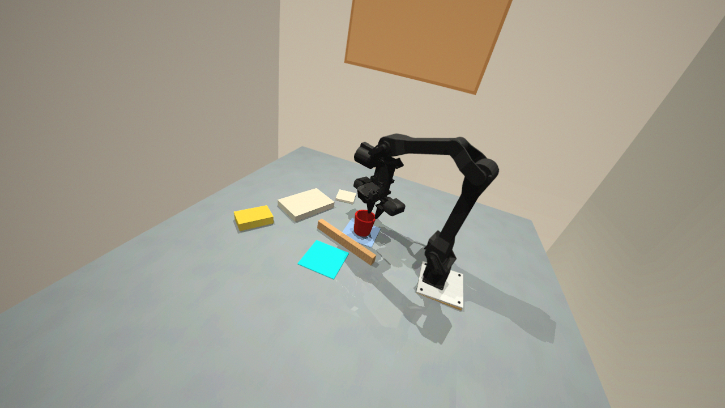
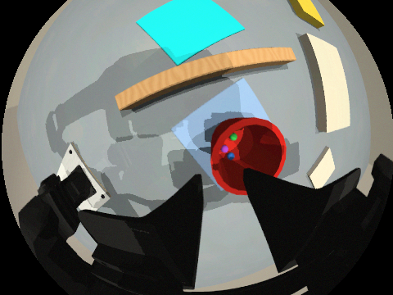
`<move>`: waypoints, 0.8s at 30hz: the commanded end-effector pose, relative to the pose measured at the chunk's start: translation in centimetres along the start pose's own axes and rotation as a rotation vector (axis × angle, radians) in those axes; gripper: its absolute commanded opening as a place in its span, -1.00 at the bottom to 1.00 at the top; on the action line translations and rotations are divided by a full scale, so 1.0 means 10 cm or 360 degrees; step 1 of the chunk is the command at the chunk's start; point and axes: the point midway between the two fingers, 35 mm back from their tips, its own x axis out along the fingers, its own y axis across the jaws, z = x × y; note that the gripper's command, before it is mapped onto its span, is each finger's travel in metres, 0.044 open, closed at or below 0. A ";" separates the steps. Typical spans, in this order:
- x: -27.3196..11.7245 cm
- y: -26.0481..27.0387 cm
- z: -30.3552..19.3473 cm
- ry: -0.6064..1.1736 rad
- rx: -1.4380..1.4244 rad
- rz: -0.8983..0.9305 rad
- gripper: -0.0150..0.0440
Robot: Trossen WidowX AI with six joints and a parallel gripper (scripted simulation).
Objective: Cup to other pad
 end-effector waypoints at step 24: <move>0.47 0.01 0.00 -0.0004 -0.0007 0.0021 0.01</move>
